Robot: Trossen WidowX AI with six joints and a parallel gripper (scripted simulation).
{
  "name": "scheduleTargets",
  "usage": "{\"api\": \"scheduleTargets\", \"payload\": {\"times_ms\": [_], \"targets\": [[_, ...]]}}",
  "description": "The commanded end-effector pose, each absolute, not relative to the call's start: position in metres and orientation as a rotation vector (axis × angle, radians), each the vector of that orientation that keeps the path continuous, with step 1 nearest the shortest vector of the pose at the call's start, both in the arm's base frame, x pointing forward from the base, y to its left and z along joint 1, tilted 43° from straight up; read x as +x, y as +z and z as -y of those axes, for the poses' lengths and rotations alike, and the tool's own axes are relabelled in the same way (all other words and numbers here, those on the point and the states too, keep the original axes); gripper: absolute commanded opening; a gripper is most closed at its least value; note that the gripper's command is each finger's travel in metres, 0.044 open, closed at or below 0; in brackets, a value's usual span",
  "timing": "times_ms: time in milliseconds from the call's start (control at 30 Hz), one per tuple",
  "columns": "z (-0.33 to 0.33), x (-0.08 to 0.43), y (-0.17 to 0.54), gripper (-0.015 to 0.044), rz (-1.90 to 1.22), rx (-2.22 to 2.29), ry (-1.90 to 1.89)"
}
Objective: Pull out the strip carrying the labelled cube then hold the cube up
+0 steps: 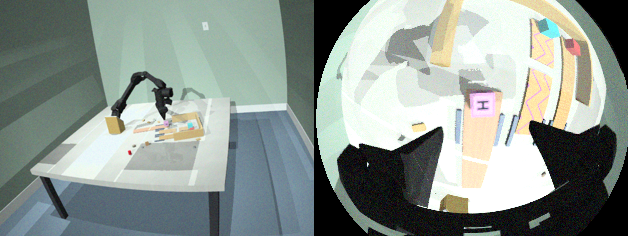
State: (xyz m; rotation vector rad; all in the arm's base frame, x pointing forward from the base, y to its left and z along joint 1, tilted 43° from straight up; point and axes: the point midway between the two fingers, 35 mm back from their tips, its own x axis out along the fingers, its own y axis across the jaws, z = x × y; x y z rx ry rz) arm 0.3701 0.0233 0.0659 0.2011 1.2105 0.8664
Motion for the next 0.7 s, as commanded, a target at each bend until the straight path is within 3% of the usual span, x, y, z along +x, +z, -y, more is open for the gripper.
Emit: {"api": "scheduleTargets", "payload": {"times_ms": [0, 33, 267, 667], "targets": [[-0.031, 0.381, 0.069, 0.044, -1.218, 0.213, 0.871], [-0.031, 0.382, 0.069, 0.044, -1.218, 0.213, 0.871], [-0.037, 0.383, 0.063, 0.0256, -1.218, 0.212, 0.871], [-0.05, 0.385, 0.048, 0.025, -1.218, 0.213, 0.871]]}}
